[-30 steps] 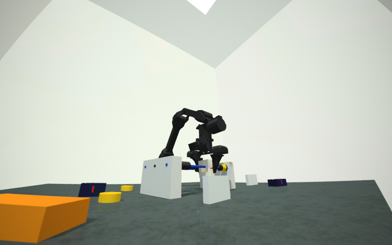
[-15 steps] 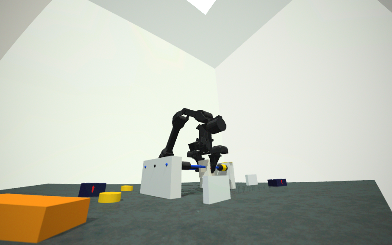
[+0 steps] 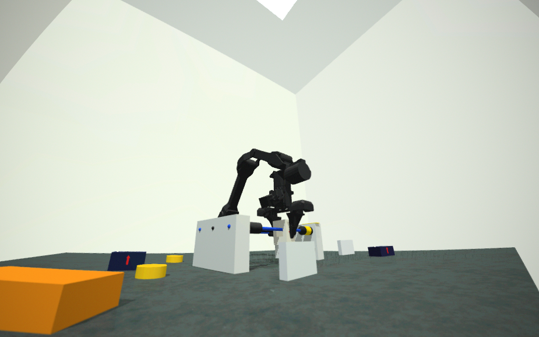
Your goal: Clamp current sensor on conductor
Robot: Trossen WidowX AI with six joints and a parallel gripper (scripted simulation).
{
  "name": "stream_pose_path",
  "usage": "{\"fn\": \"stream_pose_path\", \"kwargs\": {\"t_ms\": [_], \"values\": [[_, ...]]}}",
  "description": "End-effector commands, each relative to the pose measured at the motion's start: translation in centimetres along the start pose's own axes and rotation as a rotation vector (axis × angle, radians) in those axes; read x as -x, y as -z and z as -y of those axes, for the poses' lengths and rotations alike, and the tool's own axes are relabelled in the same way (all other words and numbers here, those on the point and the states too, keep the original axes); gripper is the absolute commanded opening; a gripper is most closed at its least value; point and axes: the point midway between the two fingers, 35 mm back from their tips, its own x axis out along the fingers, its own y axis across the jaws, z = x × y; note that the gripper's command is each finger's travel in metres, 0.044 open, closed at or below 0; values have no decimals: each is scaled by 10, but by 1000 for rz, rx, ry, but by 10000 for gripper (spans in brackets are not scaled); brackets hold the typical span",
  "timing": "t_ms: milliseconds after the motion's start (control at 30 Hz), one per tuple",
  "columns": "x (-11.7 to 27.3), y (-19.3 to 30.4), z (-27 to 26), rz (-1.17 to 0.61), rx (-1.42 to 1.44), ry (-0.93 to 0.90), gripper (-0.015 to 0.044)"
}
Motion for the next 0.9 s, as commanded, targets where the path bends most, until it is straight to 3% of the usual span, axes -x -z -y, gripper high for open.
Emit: {"fn": "stream_pose_path", "kwargs": {"t_ms": [0,667,867], "values": [[0,0,0,0,0,0,0],[-5,0,-1,0,0,0,0],[-1,0,0,0,0,0,158]]}}
